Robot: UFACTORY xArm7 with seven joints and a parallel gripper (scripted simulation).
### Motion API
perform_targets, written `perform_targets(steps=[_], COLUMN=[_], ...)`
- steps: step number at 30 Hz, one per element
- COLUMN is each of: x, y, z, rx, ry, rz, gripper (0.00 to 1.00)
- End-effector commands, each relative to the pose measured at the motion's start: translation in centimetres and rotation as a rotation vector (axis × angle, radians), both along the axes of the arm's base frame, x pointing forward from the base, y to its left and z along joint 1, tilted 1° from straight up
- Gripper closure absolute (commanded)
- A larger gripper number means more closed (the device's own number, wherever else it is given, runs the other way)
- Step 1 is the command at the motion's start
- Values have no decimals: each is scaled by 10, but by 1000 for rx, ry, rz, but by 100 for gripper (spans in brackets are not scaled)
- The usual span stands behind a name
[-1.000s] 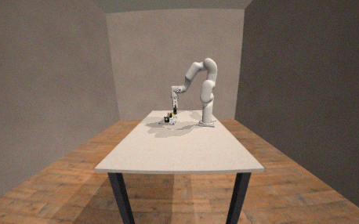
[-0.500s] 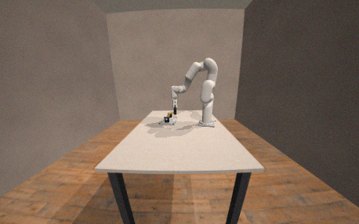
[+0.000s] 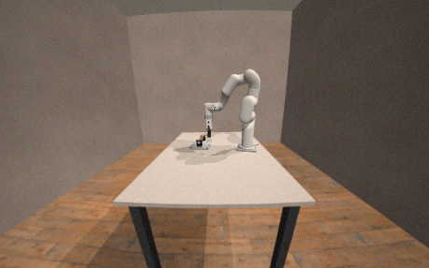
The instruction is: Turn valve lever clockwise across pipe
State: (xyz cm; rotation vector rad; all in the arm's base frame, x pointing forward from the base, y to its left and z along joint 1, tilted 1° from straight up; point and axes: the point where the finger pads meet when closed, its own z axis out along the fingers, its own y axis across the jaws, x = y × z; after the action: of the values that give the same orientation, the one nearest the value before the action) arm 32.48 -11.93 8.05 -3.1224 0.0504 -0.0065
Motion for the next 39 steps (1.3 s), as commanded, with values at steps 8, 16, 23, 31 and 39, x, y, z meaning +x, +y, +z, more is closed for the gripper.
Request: perform_targets(steps=[8,16,23,31,39], x=[1,1,2,2,2], y=[6,6,9,9,9], z=[1,1,1,1,1], rx=[1,1,1,1,1], ry=[1,1,1,1,1], rz=[-40,-45,-81,-81,-81], gripper=[100,100,100,100,32])
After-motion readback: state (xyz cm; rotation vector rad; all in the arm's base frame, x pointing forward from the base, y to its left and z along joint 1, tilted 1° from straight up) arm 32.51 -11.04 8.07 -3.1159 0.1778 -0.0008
